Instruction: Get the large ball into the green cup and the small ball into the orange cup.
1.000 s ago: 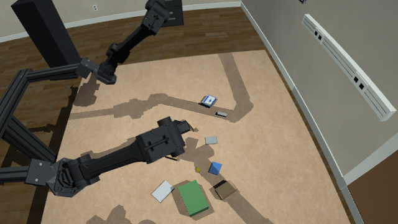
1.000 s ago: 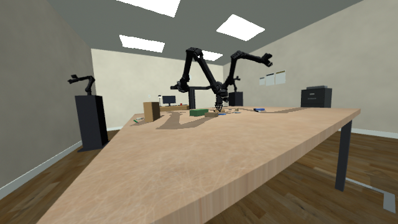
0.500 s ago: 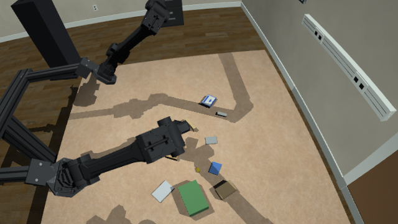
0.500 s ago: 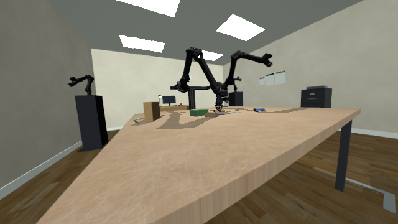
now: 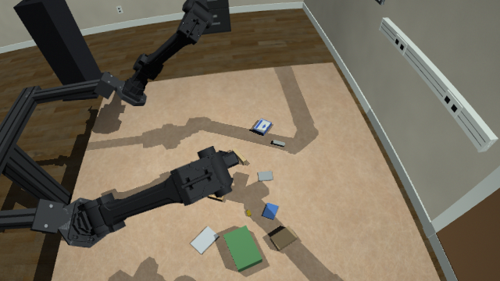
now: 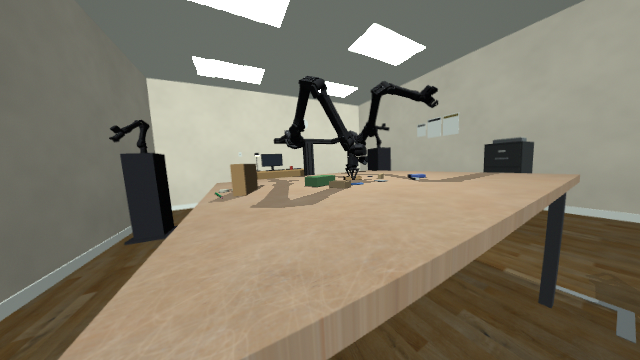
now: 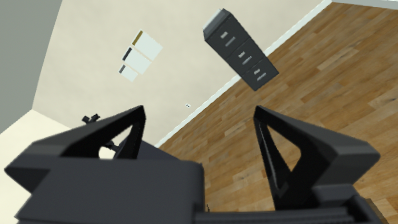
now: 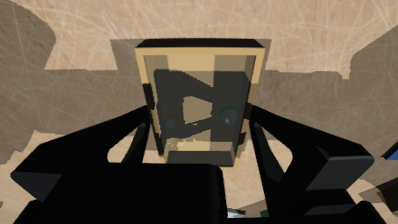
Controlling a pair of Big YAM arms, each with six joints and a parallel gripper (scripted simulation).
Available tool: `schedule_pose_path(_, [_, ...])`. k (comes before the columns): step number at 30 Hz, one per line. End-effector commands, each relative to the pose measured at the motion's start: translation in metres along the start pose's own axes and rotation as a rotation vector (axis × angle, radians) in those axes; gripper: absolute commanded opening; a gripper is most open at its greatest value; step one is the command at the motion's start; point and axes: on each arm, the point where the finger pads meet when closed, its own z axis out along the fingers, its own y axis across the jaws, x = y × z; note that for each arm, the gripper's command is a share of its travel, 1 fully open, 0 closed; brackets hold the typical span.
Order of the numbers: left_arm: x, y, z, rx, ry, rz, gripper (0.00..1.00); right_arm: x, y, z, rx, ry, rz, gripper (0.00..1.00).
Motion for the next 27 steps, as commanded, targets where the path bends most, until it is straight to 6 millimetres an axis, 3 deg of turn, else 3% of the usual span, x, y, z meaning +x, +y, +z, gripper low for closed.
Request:
schedule_pose_path(1, [-0.0167,0.0085,-0.0060,-0.017,-0.047,0.013,1.00,-0.0056,-0.0095,-0.0007,0.017,-0.018,0.011,0.87])
schedule_pose_path(27, [-0.0167,0.0085,-0.0060,-0.017,-0.047,0.013,1.00,-0.0085,-0.0121,-0.0072,0.022,-0.028,0.017,0.87])
